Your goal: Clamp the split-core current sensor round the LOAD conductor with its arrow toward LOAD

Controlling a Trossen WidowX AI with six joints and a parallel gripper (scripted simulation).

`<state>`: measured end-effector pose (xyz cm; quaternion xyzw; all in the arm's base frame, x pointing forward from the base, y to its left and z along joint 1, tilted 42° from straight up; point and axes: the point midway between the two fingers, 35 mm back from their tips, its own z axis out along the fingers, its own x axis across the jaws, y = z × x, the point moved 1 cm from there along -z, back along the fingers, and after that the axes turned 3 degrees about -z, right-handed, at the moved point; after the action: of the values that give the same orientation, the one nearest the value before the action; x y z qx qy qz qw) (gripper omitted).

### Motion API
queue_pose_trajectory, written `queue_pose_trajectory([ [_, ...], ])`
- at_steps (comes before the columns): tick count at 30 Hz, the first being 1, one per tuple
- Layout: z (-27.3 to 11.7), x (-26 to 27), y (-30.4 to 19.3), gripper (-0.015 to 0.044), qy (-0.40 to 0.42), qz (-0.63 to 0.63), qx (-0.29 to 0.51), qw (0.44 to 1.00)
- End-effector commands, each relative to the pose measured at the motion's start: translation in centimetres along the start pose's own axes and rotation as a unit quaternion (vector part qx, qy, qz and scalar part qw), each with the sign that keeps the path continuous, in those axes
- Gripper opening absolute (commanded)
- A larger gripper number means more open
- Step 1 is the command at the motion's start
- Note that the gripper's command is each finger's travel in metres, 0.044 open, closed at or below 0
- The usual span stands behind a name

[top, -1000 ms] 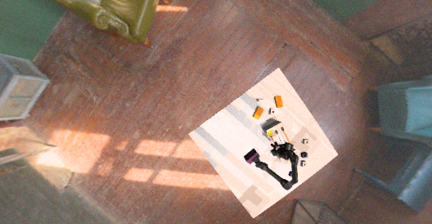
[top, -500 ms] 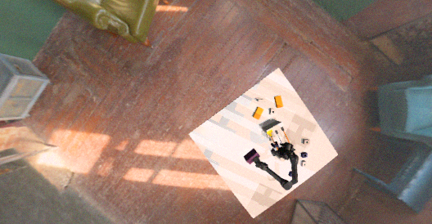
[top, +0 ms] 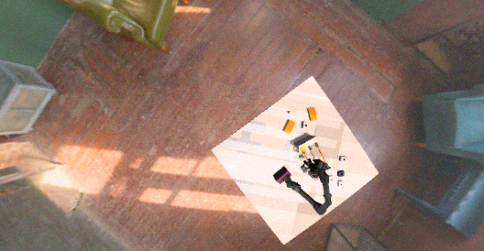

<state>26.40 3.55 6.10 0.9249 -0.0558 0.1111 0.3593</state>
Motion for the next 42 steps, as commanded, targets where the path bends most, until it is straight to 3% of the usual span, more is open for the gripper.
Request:
queue_pose_trajectory([
  [1,0.6,-0.1,0.1,0.044,0.003,-0.002,-0.001,1.0],
  [16,2.7,-0.1,0.2,0.044,0.004,-0.002,-0.001,1.0],
  [39,2.3,0.1,0.2,0.0287,0.004,0.003,0.001,1.0],
  [42,2.3,0.1,0.2,0.0208,0.004,0.003,0.001,1.0],
])
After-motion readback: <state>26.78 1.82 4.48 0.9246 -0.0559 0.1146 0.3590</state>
